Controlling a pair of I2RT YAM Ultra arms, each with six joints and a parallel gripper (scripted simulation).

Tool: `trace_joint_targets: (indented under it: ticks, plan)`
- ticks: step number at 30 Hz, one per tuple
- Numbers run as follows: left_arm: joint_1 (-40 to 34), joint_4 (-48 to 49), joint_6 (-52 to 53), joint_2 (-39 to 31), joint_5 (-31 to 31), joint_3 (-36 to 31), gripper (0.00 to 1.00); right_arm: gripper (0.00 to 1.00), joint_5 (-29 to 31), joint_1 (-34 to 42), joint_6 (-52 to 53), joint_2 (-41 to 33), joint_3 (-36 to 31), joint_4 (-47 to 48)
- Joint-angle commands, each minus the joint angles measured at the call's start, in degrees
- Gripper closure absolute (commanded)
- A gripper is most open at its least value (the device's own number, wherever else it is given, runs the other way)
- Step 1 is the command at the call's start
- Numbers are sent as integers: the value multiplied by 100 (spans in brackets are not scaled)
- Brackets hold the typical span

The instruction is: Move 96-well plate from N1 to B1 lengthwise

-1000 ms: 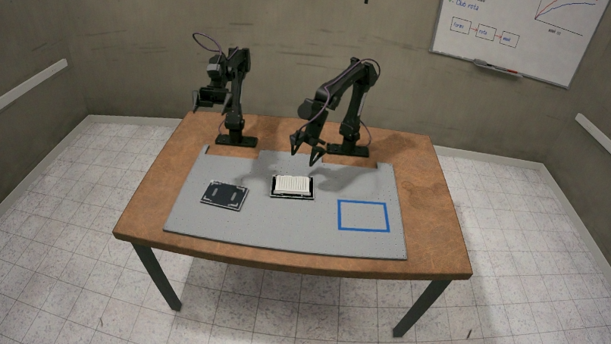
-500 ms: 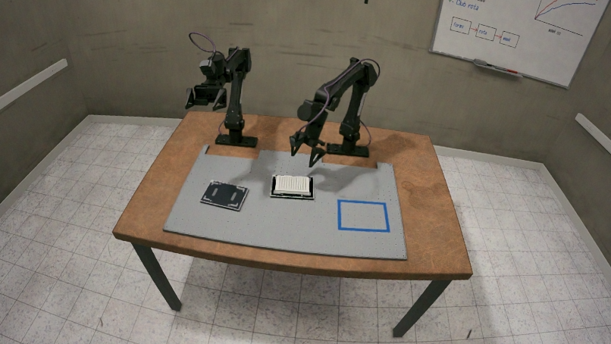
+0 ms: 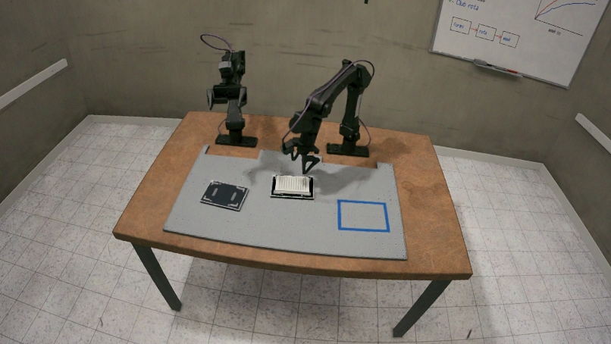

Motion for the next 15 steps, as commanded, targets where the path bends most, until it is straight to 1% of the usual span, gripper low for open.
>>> trace_joint_targets:
  ticks: [1, 4, 9, 14, 15]
  plan:
    - [67, -691, 931, 305, 68, 555, 0, 0, 222, 547, 15, -585, -204, -974]
    - [17, -1098, 1473, 812, 23, 1053, 0, 0, 339, 918, -8, -1225, -491, -1608]
    - [-64, -1573, 1992, 1427, -103, 1709, 0, 0, 501, 1444, -58, -2170, -879, -2448]
    - [-111, -1811, 2208, 1846, -160, 2161, 0, 0, 590, 1804, -44, -2934, -1179, -2954]
    - [-111, -1811, 2208, 1846, -160, 2161, 0, 0, 590, 1804, -44, -2934, -1179, -2954]
